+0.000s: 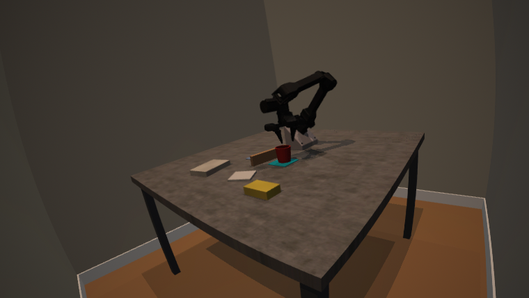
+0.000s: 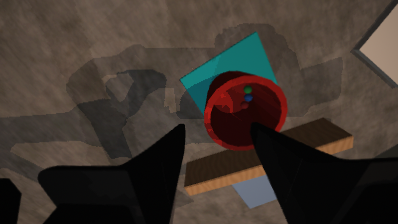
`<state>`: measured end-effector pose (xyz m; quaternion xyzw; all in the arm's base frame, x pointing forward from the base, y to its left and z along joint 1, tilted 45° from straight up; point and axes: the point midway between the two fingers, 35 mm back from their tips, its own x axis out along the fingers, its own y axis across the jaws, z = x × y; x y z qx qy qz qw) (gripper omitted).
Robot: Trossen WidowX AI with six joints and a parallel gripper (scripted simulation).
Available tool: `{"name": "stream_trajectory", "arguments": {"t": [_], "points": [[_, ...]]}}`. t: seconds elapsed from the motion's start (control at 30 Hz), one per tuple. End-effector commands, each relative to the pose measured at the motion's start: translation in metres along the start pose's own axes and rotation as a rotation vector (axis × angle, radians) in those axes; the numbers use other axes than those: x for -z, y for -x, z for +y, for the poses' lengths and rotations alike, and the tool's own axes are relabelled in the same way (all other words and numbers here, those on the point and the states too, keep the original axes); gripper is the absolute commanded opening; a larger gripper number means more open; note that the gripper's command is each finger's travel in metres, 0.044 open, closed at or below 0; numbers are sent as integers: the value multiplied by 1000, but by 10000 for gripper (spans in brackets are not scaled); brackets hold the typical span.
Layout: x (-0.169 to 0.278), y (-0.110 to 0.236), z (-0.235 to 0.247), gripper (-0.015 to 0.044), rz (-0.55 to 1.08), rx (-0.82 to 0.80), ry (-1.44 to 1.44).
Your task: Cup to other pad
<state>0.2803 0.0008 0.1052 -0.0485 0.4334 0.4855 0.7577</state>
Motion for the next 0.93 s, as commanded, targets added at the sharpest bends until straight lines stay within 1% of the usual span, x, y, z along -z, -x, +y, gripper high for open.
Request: {"name": "stream_trajectory", "arguments": {"t": [0.0,0.13,0.7,0.9], "points": [[0,0,0,338,0,1,-2],[0,6,-1,440,1,2,-1],[-2,62,-1,440,5,6,3],[-3,60,-1,440,-1,9,1]]}}
